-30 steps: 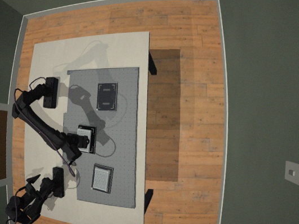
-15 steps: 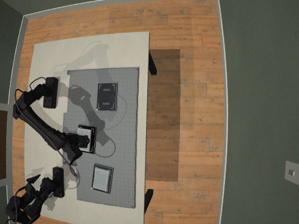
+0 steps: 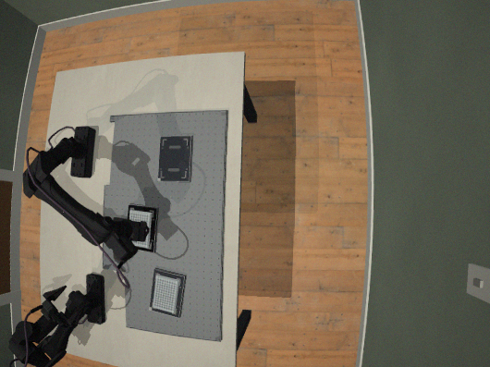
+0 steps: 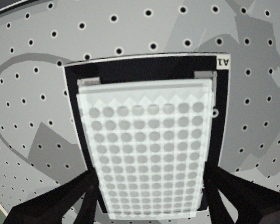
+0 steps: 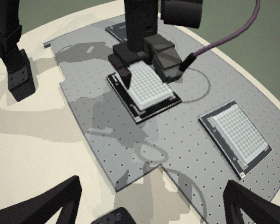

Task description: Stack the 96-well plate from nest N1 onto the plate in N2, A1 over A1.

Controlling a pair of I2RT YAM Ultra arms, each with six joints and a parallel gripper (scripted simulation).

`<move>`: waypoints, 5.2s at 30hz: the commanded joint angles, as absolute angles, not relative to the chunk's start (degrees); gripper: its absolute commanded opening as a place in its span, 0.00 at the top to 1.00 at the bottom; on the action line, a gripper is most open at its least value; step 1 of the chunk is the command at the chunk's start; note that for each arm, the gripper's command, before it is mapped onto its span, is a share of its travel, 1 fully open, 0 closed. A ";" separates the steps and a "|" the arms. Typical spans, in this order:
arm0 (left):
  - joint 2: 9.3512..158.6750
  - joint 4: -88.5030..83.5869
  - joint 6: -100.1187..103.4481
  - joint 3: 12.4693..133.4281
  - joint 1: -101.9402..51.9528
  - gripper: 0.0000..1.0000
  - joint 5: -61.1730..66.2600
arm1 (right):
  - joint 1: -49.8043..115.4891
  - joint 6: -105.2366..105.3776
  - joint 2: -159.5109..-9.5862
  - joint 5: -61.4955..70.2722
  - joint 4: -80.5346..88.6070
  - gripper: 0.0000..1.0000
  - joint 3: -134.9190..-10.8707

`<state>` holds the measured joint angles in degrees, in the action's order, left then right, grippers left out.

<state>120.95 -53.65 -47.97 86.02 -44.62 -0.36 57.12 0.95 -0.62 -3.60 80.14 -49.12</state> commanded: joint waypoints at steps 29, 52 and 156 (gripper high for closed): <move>122.32 -55.41 -47.24 87.89 -44.61 0.22 -0.39 | 56.92 0.79 -0.15 -3.51 80.45 0.00 -50.06; 121.55 -55.51 -47.72 87.79 -44.57 0.22 -0.39 | 56.92 0.79 -0.15 -3.51 80.45 0.00 -50.06; 70.50 -37.73 -30.58 69.21 -20.94 0.00 6.55 | 56.10 1.45 -47.26 -3.64 58.26 0.00 -56.25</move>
